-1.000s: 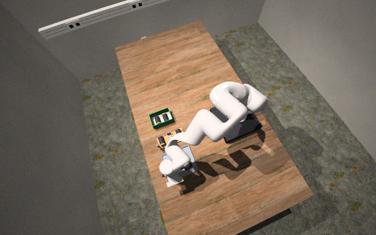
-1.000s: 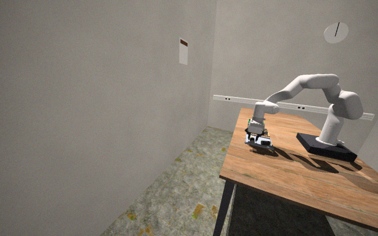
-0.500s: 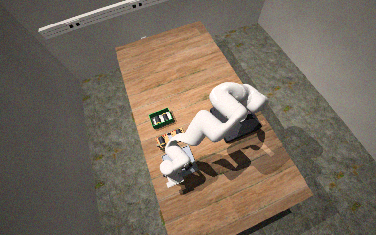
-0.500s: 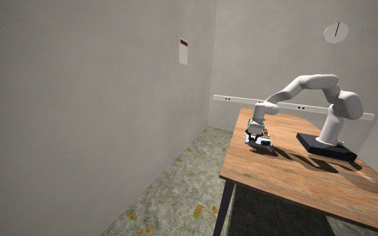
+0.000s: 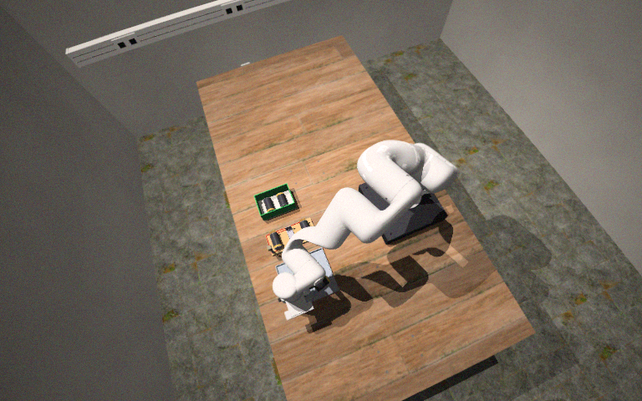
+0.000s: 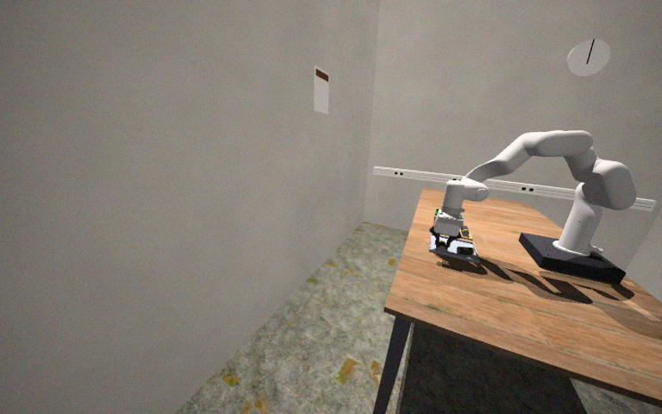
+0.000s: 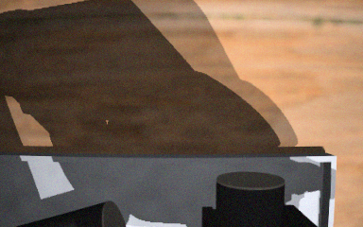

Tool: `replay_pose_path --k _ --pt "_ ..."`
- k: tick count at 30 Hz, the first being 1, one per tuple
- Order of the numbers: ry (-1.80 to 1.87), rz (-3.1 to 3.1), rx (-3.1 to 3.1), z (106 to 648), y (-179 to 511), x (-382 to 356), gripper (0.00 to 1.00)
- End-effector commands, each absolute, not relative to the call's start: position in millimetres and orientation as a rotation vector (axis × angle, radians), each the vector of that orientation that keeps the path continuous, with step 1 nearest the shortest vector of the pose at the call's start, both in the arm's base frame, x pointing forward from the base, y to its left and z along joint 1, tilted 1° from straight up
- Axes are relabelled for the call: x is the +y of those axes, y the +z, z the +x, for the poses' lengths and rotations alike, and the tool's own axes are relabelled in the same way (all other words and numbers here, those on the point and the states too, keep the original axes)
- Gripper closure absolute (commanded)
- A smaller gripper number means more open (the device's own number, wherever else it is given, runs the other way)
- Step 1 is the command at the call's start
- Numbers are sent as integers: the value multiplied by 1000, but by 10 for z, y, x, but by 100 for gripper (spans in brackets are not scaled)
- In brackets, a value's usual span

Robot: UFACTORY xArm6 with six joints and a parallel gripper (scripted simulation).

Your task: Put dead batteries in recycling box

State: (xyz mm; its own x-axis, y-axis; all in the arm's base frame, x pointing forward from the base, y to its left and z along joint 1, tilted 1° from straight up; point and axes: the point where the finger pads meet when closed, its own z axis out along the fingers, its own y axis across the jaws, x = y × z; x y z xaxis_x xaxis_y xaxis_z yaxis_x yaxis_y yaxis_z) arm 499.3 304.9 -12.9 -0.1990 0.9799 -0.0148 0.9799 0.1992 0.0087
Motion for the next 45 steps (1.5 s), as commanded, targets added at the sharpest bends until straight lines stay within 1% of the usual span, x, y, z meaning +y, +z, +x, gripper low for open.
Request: replay_pose_path --k 1,14,24,34,36,41,45 --pt "3 1976 2418 5007 -109 3058 72" --pt "3 1976 2418 5006 -91 3058 72" --pt "3 1976 2418 5000 301 3062 72" --pt "3 1976 2418 5000 348 3062 72" --pt "3 1976 2418 4998 476 3064 72" --pt "3 1976 2418 4988 1082 3070 72" --pt "3 1976 2418 4988 1125 3071 72"
